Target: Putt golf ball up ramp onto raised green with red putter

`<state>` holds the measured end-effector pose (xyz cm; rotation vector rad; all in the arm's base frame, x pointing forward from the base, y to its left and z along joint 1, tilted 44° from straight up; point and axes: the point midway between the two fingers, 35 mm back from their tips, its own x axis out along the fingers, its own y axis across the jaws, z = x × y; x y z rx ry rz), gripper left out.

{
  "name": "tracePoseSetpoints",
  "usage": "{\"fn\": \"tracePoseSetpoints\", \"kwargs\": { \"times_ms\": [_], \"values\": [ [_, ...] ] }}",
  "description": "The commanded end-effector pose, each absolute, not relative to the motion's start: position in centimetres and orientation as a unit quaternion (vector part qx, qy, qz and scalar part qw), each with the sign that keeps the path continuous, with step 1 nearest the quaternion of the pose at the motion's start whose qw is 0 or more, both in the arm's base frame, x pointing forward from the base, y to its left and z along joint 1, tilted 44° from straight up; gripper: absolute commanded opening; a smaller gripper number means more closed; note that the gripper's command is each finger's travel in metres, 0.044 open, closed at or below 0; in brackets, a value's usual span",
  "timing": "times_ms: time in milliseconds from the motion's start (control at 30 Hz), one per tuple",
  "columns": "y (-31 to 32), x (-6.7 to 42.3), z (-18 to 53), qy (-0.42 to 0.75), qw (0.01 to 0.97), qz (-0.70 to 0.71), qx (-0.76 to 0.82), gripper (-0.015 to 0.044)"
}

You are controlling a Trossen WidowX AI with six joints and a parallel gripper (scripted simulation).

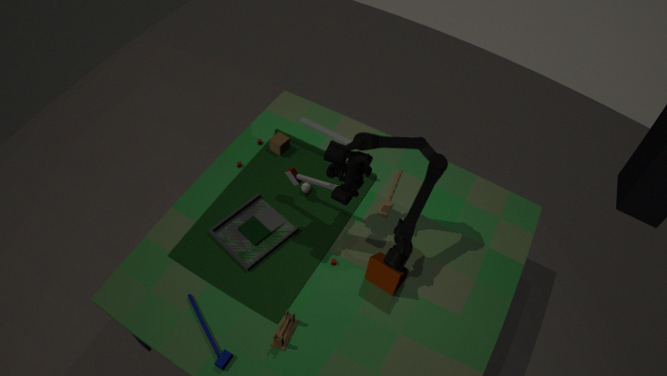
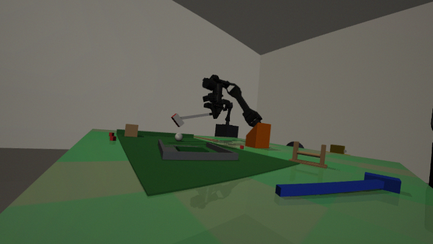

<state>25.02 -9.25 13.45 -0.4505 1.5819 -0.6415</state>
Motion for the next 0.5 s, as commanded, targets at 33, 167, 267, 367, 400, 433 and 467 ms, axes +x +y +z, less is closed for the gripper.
{"fn": "tracePoseSetpoints", "kwargs": {
  "times_ms": [33, 167, 267, 367, 400, 433, 467],
  "values": [
    [-11.5, 22.8, 16.1, 0.660, 0.641, -0.359, -0.155, 0.0000],
    [-12.1, 22.1, 16.7, 0.651, 0.641, -0.380, -0.142, 0.0000],
    [-12.1, 22.1, 16.7, 0.651, 0.641, -0.380, -0.142, 0.0000],
    [-12.4, 22.0, 16.4, 0.651, 0.641, -0.380, -0.142, 0.0000],
    [-12.6, 22.0, 16.3, 0.651, 0.641, -0.380, -0.142, 0.0000],
    [-12.8, 22.0, 16.0, 0.651, 0.641, -0.380, -0.142, 0.0000],
    [-13.0, 21.9, 15.8, 0.651, 0.641, -0.380, -0.142, 0.0000]
  ]
}}
